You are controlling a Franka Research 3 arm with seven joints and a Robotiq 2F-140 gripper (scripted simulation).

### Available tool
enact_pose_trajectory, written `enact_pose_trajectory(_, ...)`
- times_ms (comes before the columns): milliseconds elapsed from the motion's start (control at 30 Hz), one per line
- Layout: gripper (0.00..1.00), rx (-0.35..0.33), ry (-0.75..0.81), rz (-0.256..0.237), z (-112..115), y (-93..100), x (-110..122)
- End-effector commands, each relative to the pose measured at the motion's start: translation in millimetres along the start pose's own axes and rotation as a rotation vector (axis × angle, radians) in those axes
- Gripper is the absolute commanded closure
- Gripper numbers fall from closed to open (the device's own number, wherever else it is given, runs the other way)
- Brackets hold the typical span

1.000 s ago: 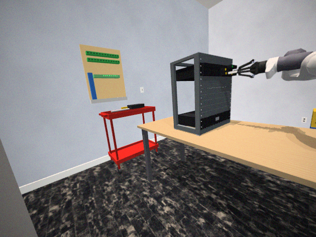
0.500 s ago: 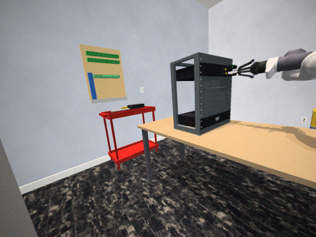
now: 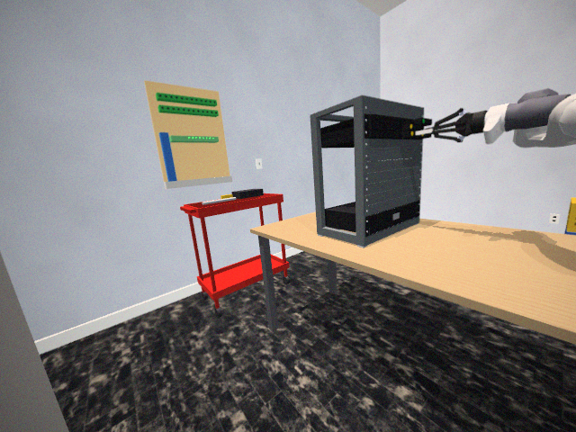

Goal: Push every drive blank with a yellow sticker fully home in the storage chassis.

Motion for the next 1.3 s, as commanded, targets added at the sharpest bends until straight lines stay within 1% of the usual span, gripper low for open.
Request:
enact_pose_trajectory(0, 1.00, 0.001, -0.002, 0.002, -0.9, -0.2, -0.4)
enact_pose_trajectory(767, 1.00, 0.001, -0.002, 0.002, -0.9, -0.3, -0.4)
enact_pose_trajectory(1100, 1.00, 0.001, -0.002, 0.002, -1.4, -9.8, 0.0)
enact_pose_trajectory(1267, 1.00, 0.001, -0.002, 0.002, -1.4, -10.2, 0.0)
Point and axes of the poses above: the point where the finger pads meet when closed, its own y axis back along the fingers, its own x axis across the jaws, z = x × y, the point moved 10 cm from there along y, back along the fingers, and after that the axes turned 3 degrees about -y, right-handed, at the moved point
